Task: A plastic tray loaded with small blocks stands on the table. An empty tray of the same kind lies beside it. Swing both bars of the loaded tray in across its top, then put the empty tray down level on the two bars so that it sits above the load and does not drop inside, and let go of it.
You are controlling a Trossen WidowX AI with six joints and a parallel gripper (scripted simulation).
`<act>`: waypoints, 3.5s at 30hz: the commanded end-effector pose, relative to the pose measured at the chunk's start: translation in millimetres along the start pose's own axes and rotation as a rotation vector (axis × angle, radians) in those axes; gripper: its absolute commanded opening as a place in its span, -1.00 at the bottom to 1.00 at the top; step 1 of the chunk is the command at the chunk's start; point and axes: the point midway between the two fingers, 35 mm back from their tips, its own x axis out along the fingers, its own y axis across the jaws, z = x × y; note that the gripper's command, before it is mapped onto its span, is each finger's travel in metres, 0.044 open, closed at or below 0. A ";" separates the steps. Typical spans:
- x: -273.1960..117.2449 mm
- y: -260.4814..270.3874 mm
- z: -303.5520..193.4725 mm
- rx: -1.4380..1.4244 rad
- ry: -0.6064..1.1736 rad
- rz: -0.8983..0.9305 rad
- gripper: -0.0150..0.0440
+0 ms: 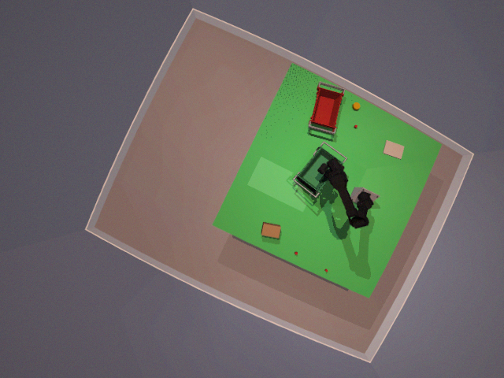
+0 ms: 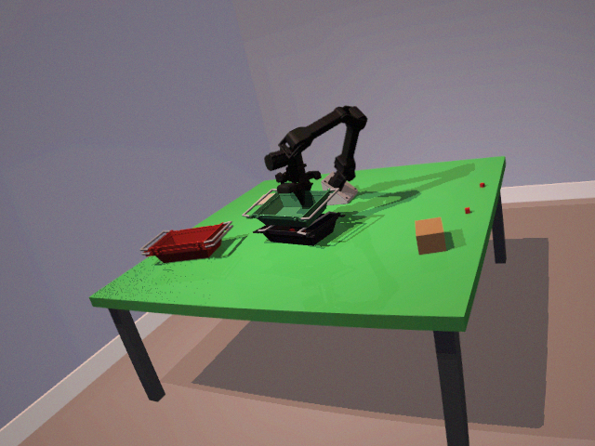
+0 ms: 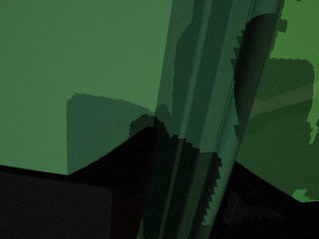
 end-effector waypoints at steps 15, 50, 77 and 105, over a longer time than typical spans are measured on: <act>14.7 -7.3 -5.3 -0.003 0.002 -0.031 -0.49; 14.7 -7.3 -5.3 -0.003 0.002 -0.031 -0.49; 22.2 -9.7 -6.8 -0.003 0.003 -0.031 -0.49; 22.2 -9.7 -6.8 -0.003 0.003 -0.031 -0.49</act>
